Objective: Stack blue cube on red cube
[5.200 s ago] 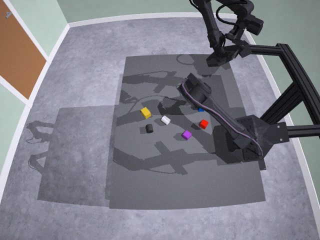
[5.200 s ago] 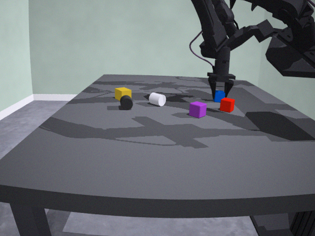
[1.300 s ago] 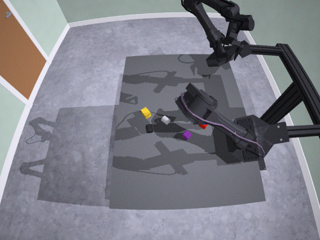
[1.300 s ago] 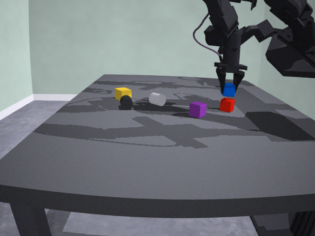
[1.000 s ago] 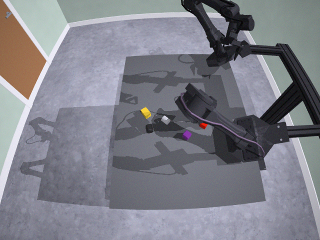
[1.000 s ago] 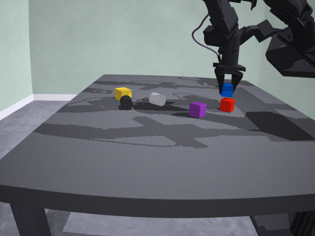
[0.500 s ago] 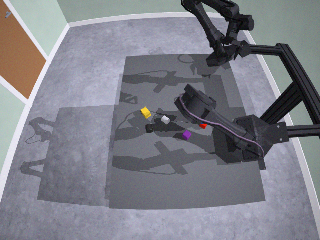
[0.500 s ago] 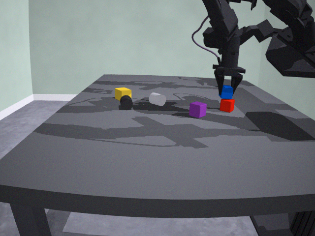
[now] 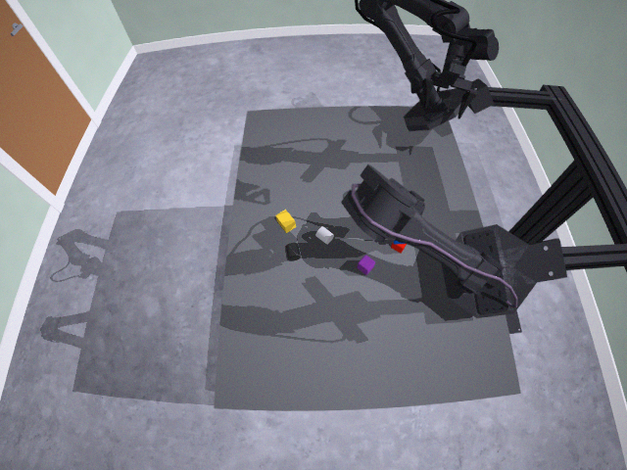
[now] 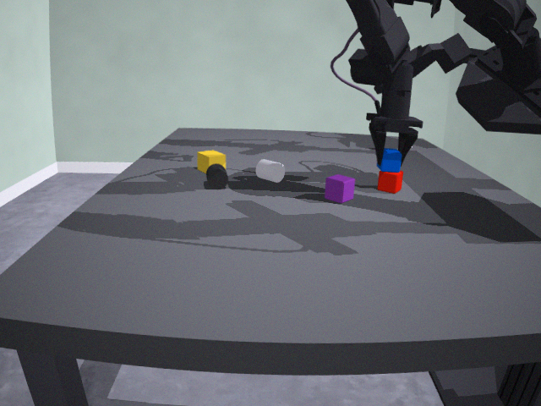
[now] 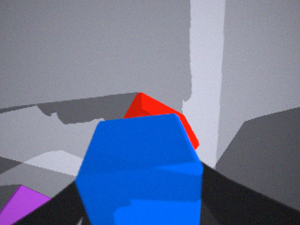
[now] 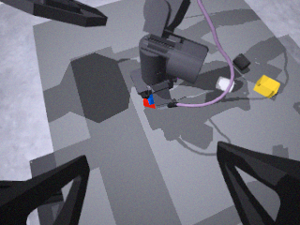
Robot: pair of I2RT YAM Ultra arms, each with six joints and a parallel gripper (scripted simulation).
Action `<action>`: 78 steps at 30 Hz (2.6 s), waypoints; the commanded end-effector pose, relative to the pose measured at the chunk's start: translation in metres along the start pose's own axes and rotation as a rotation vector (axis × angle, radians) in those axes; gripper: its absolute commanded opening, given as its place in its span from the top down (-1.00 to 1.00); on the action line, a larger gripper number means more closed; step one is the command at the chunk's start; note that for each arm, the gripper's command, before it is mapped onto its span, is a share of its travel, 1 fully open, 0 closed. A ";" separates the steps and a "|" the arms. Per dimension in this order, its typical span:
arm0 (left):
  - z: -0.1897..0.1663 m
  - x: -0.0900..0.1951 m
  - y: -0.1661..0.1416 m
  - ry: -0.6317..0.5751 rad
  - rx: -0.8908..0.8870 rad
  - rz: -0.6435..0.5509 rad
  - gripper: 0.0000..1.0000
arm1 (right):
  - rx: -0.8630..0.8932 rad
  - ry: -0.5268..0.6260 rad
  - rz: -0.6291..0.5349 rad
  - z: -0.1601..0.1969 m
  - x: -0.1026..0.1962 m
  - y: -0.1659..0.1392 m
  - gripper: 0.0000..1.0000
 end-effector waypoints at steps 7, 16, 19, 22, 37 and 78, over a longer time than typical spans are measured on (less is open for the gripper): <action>-0.002 0.010 -0.014 0.006 -0.051 0.031 -0.28 | -0.012 -0.005 -0.008 -0.005 -0.001 -0.002 -1.00; -0.001 0.025 -0.006 0.001 -0.028 0.011 -0.28 | -0.012 -0.005 -0.008 -0.005 -0.001 -0.002 -1.00; 0.000 0.033 0.006 0.021 -0.002 -0.014 -0.97 | -0.012 -0.005 -0.008 -0.005 -0.001 -0.002 -1.00; -0.002 0.051 0.012 0.025 0.012 -0.029 -1.00 | -0.012 -0.005 -0.008 -0.005 -0.001 -0.002 -1.00; -0.001 0.062 0.003 -0.001 0.010 0.002 -1.00 | -0.012 -0.005 -0.008 -0.005 -0.001 -0.002 -1.00; -0.027 0.094 -0.045 0.104 0.722 -0.404 -1.00 | -0.012 -0.005 -0.008 -0.005 -0.001 -0.002 -1.00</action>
Point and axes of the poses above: on each arm, the point where the finger pads meet when closed, its own x axis back along the fingers, its own z axis across the jaws, y = z × x, the point moved 5 cm from there along x, back along the fingers, and after that the axes turned 11 degrees about x, right-handed, at the moved point
